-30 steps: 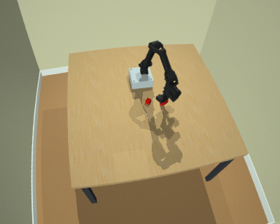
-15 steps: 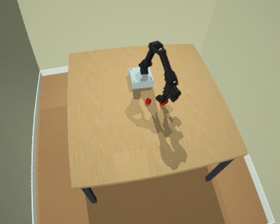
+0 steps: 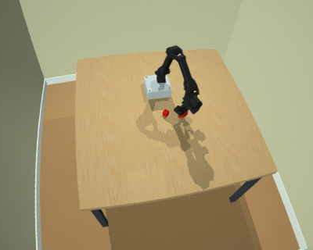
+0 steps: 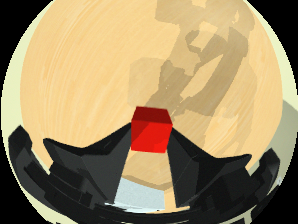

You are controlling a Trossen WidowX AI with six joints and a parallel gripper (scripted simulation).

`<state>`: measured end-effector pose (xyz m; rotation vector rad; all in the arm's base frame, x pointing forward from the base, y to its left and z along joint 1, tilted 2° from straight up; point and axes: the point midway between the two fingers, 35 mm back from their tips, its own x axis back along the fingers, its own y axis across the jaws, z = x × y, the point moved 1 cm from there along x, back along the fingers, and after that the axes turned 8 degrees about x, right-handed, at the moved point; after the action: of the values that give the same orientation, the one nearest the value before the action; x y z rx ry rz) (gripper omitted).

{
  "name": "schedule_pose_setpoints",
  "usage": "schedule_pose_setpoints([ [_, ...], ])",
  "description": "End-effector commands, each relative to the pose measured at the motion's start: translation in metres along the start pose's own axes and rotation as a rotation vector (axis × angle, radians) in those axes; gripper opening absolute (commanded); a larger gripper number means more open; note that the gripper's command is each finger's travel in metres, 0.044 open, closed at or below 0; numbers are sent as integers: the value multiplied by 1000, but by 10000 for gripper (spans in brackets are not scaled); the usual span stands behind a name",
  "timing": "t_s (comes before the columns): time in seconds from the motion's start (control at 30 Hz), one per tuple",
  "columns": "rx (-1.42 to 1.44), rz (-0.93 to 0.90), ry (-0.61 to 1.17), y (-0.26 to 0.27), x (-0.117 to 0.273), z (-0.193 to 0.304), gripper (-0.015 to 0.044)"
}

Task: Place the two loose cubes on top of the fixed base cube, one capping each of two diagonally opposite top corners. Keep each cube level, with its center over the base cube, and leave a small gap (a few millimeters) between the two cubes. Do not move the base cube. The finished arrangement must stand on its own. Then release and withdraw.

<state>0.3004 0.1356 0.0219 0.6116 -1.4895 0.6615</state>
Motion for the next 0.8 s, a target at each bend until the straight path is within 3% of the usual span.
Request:
schedule_pose_setpoints([
  [0.0,0,-4,1,1,-1,1,184],
  [0.03,0,-4,1,1,-1,1,205],
  [0.77,0,0,0,0,30,0,205],
])
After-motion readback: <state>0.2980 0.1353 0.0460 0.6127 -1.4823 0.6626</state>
